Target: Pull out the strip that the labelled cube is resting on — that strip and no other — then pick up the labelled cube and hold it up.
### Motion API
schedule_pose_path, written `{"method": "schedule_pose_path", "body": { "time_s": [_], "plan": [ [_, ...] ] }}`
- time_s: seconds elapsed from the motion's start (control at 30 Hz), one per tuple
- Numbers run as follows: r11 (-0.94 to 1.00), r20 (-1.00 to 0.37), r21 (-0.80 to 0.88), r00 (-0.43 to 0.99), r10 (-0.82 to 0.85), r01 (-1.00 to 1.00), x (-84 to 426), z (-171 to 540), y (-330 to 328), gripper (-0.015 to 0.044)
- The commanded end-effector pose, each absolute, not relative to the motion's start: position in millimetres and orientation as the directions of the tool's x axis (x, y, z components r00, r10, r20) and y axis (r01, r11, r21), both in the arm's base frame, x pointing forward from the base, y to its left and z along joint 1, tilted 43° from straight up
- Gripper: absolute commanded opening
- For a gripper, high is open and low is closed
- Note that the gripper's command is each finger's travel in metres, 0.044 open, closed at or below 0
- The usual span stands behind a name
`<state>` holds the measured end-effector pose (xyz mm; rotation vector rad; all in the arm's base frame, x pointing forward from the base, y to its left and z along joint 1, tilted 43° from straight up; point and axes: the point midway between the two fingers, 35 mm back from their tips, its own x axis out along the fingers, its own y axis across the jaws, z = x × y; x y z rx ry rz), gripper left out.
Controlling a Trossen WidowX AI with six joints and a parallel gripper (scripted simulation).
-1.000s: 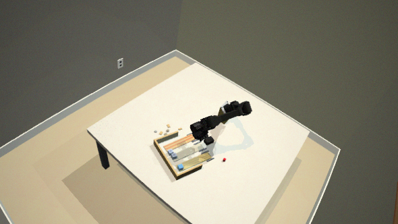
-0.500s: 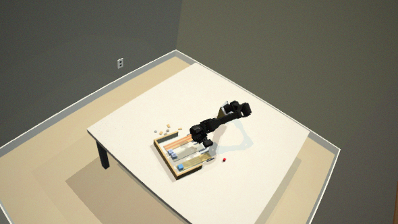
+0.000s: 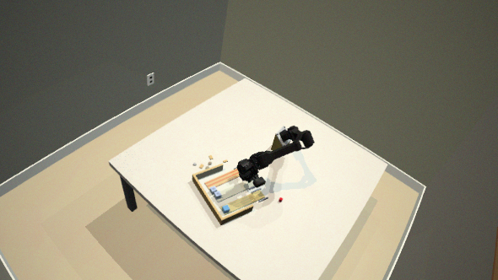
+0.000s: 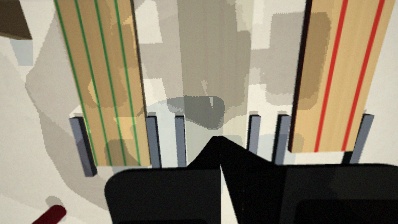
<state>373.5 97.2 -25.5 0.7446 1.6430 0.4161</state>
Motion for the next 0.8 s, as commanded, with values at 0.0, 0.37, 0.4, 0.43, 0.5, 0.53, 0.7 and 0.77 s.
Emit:
{"method": "schedule_pose_path", "body": {
  "time_s": [0.0, 0.37, 0.4, 0.43, 0.5, 0.53, 0.7, 0.77],
  "plan": [
    [0.726, -0.734, 0.641, -0.077, 0.674, 0.247, 370.5, -31.3, 102.5, 0.0],
    [0.726, -0.734, 0.642, -0.077, 0.675, 0.247, 370.0, -36.5, 107.4, 0.0],
    [0.726, -0.734, 0.642, -0.077, 0.675, 0.247, 370.0, -36.5, 107.4, 0.0],
    [0.726, -0.734, 0.642, -0.077, 0.675, 0.247, 370.0, -36.5, 107.4, 0.0],
    [0.726, -0.734, 0.642, -0.077, 0.675, 0.247, 370.0, -36.5, 107.4, 0.0],
    [0.726, -0.734, 0.642, -0.077, 0.675, 0.247, 370.0, -36.5, 107.4, 0.0],
    [0.726, -0.734, 0.642, -0.077, 0.675, 0.247, 370.0, -36.9, 107.8, 0.0],
    [0.726, -0.734, 0.642, -0.077, 0.675, 0.247, 370.0, -37.0, 107.9, 0.0]
  ]
}}
